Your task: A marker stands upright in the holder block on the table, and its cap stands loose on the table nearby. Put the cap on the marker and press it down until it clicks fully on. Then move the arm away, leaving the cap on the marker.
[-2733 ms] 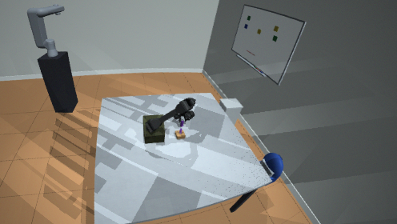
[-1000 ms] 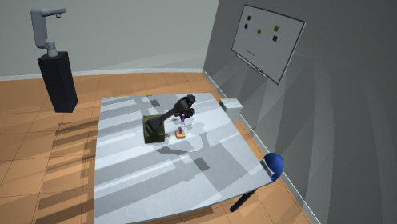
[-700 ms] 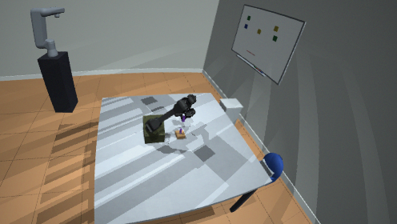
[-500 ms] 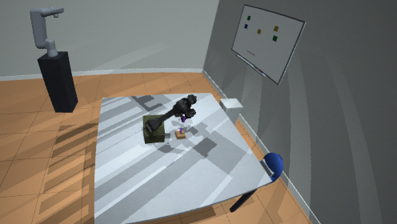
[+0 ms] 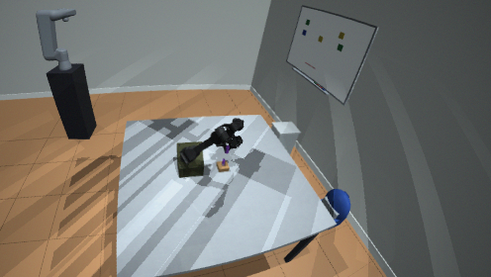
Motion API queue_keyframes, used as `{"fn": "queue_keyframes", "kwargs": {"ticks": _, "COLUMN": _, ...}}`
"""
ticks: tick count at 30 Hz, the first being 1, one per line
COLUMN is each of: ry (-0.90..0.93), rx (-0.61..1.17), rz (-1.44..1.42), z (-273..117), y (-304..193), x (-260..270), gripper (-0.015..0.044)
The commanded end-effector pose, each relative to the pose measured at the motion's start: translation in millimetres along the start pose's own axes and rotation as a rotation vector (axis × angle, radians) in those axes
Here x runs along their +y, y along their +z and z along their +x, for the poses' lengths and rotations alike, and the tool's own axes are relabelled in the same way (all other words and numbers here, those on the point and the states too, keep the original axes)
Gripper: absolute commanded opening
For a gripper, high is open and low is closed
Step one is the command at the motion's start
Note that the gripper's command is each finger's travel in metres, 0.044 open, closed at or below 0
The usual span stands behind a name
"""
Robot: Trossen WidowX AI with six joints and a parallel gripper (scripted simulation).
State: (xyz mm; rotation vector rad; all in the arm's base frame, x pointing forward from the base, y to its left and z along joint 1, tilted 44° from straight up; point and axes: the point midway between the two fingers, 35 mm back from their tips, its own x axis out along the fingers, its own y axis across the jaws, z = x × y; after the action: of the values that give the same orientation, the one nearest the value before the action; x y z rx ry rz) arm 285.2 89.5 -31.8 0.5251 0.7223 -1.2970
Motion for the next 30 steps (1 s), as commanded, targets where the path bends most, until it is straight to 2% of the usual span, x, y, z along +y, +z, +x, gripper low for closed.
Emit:
{"fn": "queue_keyframes", "kwargs": {"ticks": 1, "ry": -0.004, "rx": -0.005, "rz": -0.009, "z": -3.2, "y": 11.5, "x": -7.4, "gripper": 0.0000}}
{"fn": "queue_keyframes", "kwargs": {"ticks": 19, "ry": -0.006, "rx": -0.007, "rz": -0.010, "z": -16.1, "y": 50.1, "x": -34.9, "gripper": 0.0000}}
{"fn": "queue_keyframes", "kwargs": {"ticks": 30, "ry": -0.006, "rx": -0.008, "rz": -0.010, "z": -9.5, "y": 51.5, "x": -36.2, "gripper": 0.0000}}
